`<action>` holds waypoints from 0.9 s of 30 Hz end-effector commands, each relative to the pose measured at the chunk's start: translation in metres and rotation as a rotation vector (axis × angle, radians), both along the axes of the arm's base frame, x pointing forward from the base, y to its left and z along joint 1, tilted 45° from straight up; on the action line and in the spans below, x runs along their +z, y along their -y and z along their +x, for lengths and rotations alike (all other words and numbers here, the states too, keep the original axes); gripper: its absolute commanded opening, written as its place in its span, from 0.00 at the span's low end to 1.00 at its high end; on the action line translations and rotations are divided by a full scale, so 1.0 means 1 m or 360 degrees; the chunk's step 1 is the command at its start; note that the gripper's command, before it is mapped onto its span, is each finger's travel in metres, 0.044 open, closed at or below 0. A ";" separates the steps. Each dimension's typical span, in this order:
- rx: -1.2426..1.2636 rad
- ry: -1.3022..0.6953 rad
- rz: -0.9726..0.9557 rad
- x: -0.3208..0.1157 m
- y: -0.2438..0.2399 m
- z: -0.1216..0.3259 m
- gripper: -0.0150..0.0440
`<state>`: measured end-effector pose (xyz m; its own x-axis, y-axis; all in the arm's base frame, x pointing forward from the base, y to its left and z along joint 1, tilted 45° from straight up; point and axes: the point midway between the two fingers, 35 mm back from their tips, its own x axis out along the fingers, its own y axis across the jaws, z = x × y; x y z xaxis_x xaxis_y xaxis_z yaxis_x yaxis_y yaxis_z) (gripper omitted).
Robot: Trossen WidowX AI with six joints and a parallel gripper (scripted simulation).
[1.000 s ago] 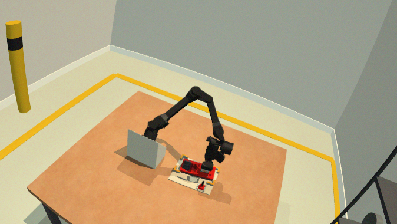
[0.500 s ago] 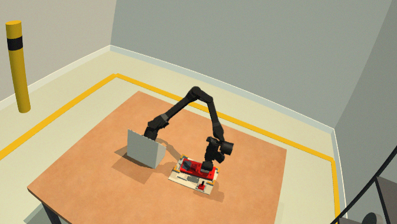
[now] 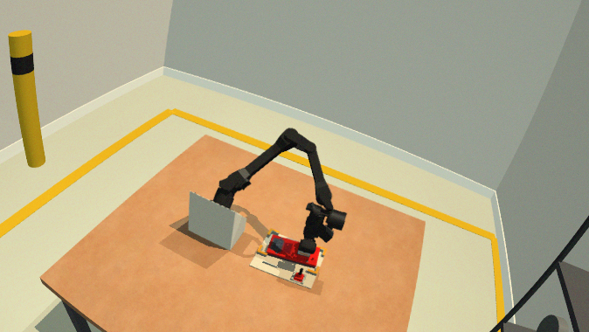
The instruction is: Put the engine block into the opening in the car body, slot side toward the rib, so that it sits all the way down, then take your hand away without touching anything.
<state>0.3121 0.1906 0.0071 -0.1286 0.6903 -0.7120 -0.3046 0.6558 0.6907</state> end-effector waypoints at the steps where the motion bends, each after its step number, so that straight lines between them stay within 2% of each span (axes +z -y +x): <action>1: -0.0003 -0.0009 0.0000 -0.002 -0.001 -0.001 0.52; 27: -0.0003 -0.0009 0.0000 -0.003 -0.002 -0.001 0.52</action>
<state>0.3118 0.1923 0.0056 -0.1286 0.6905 -0.7118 -0.3046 0.6555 0.6910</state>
